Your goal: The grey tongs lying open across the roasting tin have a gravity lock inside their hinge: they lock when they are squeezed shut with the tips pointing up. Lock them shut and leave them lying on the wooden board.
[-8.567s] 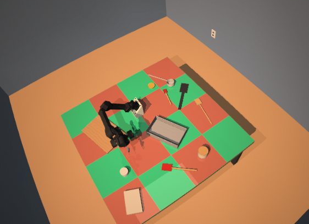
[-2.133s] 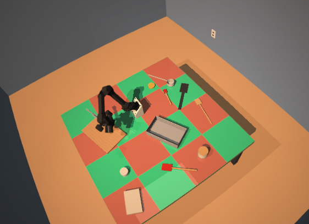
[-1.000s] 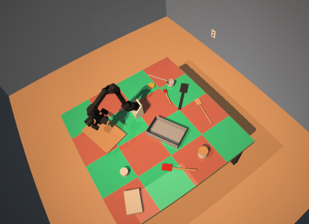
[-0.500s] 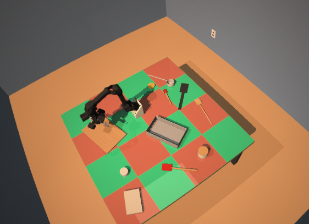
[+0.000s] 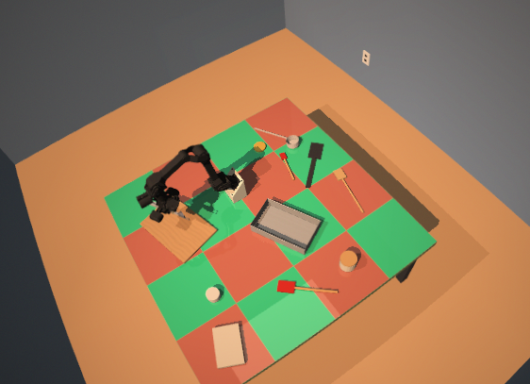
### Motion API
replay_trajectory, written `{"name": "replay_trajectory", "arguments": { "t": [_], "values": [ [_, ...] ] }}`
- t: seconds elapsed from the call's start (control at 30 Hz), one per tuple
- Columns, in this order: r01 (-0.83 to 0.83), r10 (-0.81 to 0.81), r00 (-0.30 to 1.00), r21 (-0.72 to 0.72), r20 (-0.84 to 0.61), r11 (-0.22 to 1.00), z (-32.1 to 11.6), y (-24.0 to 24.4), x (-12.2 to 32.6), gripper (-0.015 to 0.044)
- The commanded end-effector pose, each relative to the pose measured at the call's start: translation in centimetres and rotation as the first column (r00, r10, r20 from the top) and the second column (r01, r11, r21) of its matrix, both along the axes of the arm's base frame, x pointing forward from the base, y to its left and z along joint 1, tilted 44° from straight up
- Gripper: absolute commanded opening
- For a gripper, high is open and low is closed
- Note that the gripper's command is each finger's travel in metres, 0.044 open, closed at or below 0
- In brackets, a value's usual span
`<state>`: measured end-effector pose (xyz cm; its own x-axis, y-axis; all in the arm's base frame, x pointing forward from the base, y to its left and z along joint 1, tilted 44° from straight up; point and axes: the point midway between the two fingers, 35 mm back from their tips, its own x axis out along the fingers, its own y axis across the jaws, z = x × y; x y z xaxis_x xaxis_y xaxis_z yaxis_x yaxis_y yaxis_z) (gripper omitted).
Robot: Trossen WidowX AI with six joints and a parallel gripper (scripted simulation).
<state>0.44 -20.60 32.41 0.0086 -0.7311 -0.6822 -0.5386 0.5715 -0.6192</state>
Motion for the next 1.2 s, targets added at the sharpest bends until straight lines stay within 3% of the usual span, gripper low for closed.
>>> {"name": "replay_trajectory", "arguments": {
  "t": [0.0, 1.17],
  "values": [
    [-0.007, 0.007, 1.0, 0.01, -0.002, 1.0, -0.7, -0.6, 0.1, -0.015],
    [-0.007, 0.007, 1.0, 0.01, -0.002, 1.0, -4.5, -4.9, 0.2, -0.015]
  ]
}}
